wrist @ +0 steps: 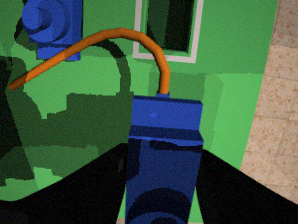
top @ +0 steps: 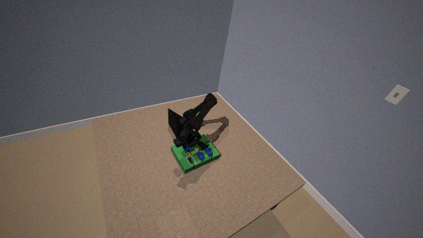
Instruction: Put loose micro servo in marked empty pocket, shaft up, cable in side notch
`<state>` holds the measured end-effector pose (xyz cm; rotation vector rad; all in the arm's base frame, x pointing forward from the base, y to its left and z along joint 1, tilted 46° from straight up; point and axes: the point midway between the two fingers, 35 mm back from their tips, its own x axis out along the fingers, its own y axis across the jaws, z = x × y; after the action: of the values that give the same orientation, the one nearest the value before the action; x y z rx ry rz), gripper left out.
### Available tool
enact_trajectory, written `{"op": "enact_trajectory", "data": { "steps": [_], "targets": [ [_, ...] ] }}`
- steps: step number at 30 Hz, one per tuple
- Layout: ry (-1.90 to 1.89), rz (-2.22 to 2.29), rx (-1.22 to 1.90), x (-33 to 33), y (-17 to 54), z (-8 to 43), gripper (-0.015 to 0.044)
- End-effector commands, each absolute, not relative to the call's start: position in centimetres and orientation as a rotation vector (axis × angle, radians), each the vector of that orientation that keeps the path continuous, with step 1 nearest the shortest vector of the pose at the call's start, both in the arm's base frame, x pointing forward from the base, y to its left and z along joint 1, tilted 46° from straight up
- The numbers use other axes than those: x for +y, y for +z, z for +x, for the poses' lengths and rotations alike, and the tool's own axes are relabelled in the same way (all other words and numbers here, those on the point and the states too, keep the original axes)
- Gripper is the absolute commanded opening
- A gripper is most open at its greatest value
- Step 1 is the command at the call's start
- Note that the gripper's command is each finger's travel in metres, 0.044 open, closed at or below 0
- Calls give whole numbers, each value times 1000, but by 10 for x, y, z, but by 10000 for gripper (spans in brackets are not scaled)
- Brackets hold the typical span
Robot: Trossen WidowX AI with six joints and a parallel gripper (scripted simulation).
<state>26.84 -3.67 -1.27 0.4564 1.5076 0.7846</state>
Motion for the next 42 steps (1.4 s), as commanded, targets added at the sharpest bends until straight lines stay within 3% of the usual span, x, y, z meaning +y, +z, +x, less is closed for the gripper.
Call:
{"op": "enact_trajectory", "data": {
  "steps": [1,18,42],
  "targets": [
    [779,461,1501,-35,-11,289,0],
    [781,460,1497,-22,-7,350,0],
    [781,461,1497,-7,-20,349,0]
  ]
}}
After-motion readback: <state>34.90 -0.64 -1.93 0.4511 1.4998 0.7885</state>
